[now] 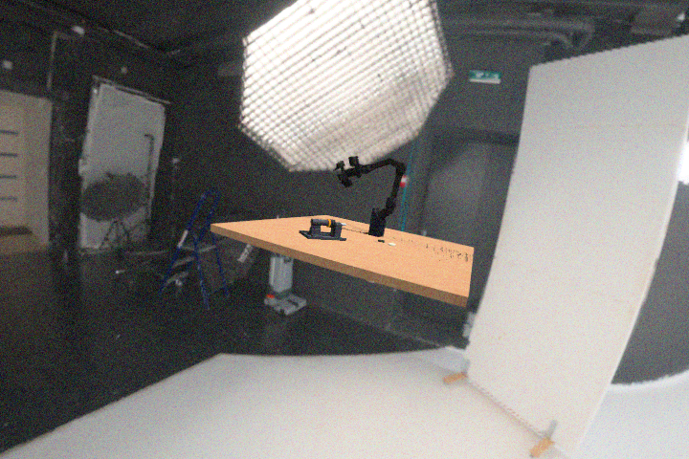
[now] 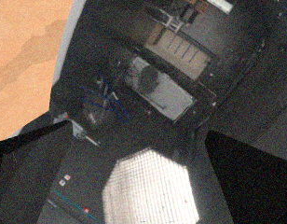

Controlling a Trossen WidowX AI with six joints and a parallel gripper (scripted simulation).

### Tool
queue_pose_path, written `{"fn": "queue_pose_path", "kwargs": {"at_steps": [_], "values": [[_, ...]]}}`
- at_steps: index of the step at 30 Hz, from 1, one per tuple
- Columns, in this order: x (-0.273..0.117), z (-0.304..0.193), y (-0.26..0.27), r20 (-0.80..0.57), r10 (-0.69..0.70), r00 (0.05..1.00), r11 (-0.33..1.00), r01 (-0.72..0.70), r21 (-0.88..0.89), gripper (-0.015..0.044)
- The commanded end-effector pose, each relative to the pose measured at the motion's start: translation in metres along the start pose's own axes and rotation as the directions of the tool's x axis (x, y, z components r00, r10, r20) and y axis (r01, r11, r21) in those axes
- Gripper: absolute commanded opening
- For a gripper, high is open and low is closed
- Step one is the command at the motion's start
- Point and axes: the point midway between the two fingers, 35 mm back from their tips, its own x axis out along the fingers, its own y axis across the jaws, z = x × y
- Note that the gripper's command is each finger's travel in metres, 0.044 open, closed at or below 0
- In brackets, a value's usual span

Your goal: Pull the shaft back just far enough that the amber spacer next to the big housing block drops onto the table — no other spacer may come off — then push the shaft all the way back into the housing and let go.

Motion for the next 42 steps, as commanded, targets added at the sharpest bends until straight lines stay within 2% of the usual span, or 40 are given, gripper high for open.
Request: {"fn": "queue_pose_path", "kwargs": {"at_steps": [1,8,13,17,24,30,32,42], "values": [[-0.006,0.029,-0.007,0.084,0.004,0.996,0.999,-0.007,0.04,0.044],[-0.05,0.147,-0.013,0.377,0.102,0.92,0.975,-0.168,0.147,0.044],[-0.095,0.225,0.007,0.53,0.253,0.809,0.899,-0.399,0.18,0.044],[-0.138,0.278,0.035,0.595,0.401,0.697,0.778,-0.602,0.181,0.044],[-0.22,0.344,0.096,0.583,0.662,0.471,0.432,-0.875,0.217,0.044],[-0.29,0.38,0.149,0.478,0.833,0.278,0.102,-0.927,0.361,0.044],[-0.297,0.385,0.154,0.463,0.848,0.257,0.069,-0.921,0.384,0.044],[-0.296,0.385,0.153,0.463,0.848,0.257,0.069,-0.921,0.384,0.044]]}}
